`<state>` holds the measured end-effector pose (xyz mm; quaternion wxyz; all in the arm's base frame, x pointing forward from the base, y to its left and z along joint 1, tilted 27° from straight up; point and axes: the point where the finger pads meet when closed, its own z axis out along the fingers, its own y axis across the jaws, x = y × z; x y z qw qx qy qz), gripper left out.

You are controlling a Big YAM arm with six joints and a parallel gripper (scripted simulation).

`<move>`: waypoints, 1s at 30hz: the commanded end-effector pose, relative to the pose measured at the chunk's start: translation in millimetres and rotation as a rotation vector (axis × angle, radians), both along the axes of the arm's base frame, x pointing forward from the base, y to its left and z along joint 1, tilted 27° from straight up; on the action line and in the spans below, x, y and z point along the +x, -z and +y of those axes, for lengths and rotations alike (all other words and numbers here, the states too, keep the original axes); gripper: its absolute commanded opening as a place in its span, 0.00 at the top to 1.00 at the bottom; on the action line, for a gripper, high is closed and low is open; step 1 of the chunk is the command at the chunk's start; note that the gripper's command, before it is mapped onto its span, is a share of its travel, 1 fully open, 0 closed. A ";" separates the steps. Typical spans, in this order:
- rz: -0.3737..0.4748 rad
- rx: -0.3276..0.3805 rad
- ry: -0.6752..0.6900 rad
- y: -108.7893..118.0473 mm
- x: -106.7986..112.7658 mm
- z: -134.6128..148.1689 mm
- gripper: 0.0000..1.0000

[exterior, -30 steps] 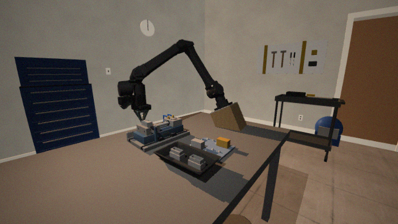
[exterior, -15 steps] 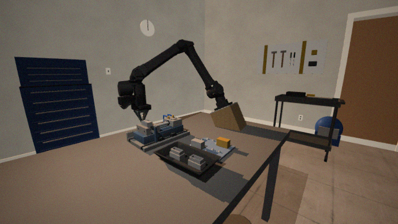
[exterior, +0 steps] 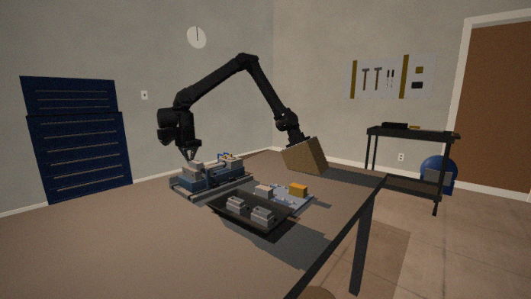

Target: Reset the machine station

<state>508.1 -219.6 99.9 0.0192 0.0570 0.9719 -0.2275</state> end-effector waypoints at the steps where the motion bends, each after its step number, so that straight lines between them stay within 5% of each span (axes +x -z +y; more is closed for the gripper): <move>1: -0.024 -0.006 0.011 -8.8 0.1 -9.4 1.00; 30: -0.032 -0.006 0.005 -6.7 6.9 2.4 1.00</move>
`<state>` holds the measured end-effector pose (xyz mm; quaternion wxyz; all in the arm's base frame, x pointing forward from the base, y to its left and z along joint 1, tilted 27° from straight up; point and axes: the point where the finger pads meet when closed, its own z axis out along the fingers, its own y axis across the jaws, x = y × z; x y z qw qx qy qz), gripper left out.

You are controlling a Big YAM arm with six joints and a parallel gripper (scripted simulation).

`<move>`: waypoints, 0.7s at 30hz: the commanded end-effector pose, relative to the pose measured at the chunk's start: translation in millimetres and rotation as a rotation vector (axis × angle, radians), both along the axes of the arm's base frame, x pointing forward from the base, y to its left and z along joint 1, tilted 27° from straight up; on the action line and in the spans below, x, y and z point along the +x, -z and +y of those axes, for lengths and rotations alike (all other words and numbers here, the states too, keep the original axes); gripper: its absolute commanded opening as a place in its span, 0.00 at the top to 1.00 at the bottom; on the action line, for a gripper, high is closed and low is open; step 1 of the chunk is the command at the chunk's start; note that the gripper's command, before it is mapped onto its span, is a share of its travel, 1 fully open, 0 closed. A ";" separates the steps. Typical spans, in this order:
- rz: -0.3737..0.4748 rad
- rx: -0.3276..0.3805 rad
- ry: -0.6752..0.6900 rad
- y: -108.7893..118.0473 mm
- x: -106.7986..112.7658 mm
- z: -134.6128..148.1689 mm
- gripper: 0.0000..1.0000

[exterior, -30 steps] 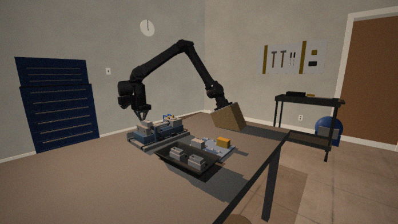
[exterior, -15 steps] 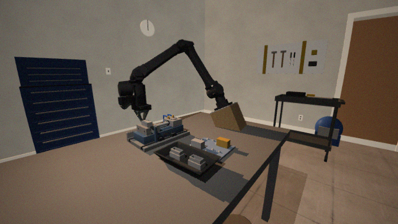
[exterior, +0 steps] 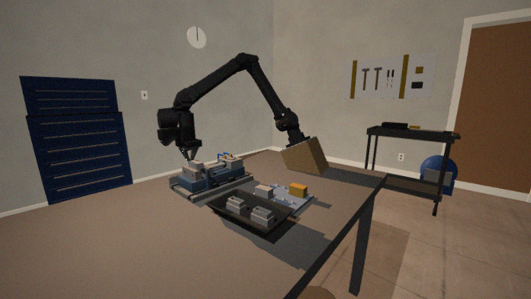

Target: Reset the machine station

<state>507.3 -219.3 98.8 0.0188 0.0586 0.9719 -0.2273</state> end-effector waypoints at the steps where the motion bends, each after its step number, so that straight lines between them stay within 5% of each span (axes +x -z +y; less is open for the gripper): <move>1: -0.030 -0.006 0.000 -7.1 7.7 3.3 1.00; 21: -0.023 -0.006 -0.013 -1.0 11.4 13.3 1.00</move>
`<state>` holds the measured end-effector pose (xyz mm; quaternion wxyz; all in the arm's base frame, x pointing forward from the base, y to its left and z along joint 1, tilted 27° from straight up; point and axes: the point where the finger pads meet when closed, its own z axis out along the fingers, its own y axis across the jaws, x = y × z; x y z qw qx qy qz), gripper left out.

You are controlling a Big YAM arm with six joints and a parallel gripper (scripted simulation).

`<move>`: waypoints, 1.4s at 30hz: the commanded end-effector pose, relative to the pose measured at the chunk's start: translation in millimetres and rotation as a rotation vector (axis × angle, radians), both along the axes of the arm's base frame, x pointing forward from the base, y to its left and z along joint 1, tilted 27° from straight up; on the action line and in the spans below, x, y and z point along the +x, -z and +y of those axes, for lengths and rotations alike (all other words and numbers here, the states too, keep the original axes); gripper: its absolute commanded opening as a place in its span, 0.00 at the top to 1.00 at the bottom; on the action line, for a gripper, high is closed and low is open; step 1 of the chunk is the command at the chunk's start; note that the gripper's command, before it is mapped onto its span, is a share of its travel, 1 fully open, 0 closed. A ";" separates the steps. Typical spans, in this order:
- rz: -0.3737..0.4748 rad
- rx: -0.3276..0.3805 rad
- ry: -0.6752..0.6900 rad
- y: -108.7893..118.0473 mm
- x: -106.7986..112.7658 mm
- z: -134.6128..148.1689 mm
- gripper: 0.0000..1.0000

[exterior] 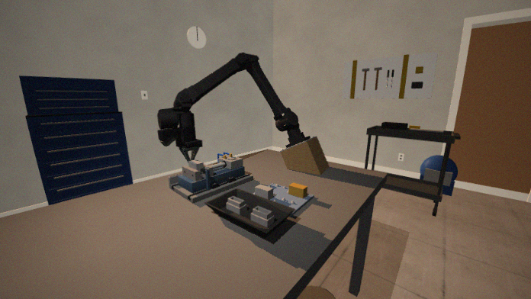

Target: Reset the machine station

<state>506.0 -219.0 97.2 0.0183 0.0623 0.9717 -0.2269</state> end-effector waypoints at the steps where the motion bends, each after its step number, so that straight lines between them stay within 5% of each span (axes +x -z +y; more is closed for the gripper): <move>1: -0.021 -0.006 -0.020 -1.9 12.5 13.3 1.00; 42: -0.010 -0.003 -0.020 7.4 10.4 24.2 1.00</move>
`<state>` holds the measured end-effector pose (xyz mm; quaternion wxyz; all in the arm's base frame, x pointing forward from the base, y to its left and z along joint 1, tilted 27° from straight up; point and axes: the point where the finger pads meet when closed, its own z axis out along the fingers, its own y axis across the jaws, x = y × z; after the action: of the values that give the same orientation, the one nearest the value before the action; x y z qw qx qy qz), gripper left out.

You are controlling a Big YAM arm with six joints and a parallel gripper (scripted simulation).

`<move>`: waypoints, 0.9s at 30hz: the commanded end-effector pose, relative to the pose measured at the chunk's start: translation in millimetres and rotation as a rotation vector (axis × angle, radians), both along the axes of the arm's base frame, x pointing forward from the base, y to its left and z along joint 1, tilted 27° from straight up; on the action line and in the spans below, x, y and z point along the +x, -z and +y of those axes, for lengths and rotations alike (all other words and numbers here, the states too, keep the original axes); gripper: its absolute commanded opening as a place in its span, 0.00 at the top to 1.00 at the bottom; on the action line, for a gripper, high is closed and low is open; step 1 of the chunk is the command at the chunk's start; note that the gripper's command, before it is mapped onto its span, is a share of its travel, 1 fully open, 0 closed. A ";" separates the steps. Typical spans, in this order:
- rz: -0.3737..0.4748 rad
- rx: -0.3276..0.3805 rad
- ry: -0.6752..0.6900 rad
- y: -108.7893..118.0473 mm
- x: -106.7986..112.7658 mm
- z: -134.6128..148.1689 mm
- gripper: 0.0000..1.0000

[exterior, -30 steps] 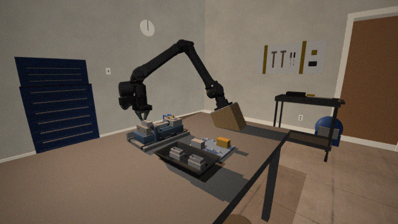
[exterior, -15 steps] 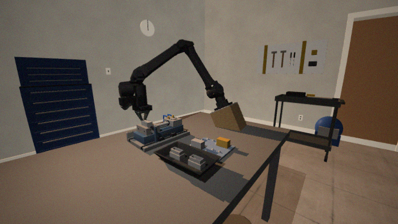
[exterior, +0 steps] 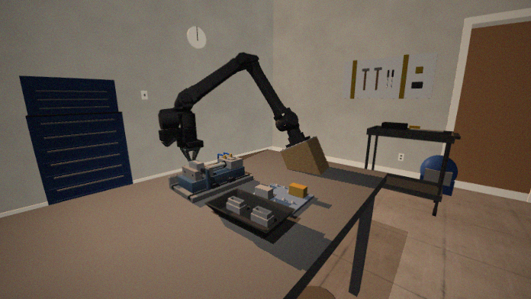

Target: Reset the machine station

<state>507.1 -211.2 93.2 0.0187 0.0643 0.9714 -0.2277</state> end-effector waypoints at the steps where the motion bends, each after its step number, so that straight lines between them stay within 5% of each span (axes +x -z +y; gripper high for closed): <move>1: -0.008 -0.001 -0.023 4.0 9.2 16.7 1.00; 27: 0.001 0.003 -0.024 10.5 8.6 20.7 1.00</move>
<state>506.9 -210.3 92.4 0.0188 0.0667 0.9709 -0.2294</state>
